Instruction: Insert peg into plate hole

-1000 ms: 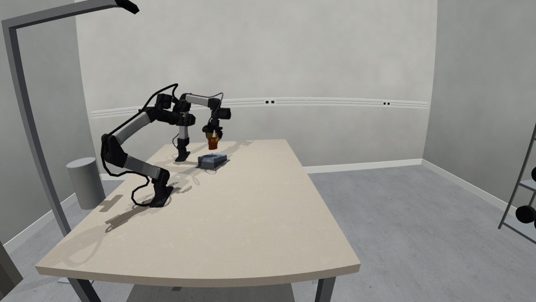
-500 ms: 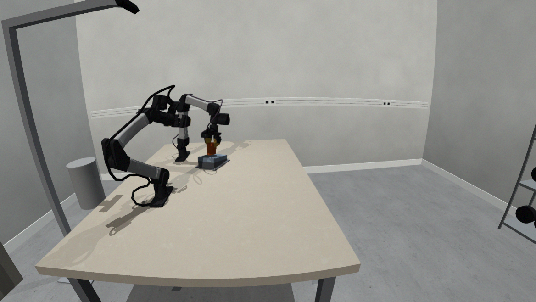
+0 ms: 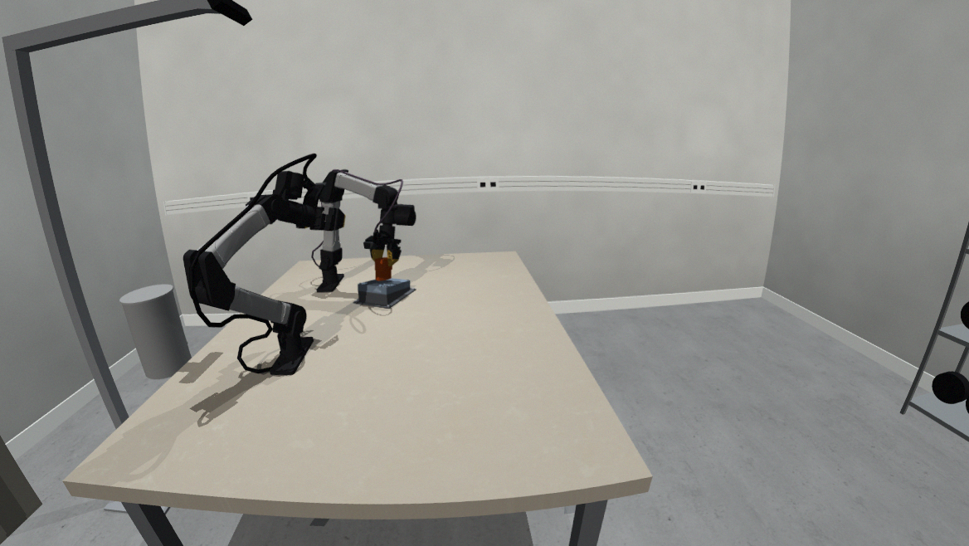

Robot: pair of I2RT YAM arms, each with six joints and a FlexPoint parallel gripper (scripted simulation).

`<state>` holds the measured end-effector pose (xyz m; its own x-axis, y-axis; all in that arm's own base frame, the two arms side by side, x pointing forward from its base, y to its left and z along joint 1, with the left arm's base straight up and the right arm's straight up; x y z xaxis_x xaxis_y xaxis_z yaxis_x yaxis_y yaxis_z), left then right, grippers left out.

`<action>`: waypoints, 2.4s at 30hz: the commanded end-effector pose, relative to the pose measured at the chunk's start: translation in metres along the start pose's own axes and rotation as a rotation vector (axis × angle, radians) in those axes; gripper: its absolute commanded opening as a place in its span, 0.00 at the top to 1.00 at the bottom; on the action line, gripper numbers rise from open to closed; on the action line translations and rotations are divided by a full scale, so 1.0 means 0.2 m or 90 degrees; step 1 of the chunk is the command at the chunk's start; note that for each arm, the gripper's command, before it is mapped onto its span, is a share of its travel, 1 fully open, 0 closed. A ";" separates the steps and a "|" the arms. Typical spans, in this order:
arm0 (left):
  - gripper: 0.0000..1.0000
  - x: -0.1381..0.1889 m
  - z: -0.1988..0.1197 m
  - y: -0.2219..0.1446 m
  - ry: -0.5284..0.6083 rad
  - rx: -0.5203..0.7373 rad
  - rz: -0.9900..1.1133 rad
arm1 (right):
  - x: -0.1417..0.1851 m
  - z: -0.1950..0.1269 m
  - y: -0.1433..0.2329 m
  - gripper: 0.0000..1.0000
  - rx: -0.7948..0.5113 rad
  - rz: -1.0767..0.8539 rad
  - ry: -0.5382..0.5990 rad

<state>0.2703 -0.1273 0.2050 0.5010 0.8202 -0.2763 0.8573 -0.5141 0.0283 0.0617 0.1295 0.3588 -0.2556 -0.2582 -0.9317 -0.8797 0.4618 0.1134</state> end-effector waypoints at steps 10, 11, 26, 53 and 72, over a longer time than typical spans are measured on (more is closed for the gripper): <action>0.66 0.01 -0.03 0.05 -0.010 -0.023 0.000 | 0.01 0.00 0.00 0.00 0.007 0.004 0.003; 0.66 0.01 -0.03 0.05 -0.010 -0.026 0.001 | 0.01 0.00 0.00 0.00 0.007 0.004 0.003; 0.66 0.00 -0.02 0.03 -0.012 -0.034 0.009 | 0.01 0.00 0.00 0.00 0.007 0.004 0.003; 0.66 0.00 0.07 0.02 -0.008 -0.017 0.001 | 0.01 0.00 0.00 0.00 0.007 0.004 0.003; 0.66 -0.01 0.00 0.01 -0.002 -0.028 0.010 | 0.01 0.00 0.00 0.00 0.007 0.004 0.003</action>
<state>0.2737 -0.1288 0.1940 0.4982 0.8193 -0.2838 0.8592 -0.5106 0.0341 0.0617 0.1294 0.3588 -0.2558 -0.2585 -0.9315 -0.8795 0.4622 0.1133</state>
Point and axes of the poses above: on each arm, the point where the finger pads meet when closed, its own z axis out along the fingers, its own y axis across the jaws, x = y × z, the point moved 9 cm from there along -z, back along the fingers, and after that the axes turned 7 degrees about z, right-handed, at the moved point
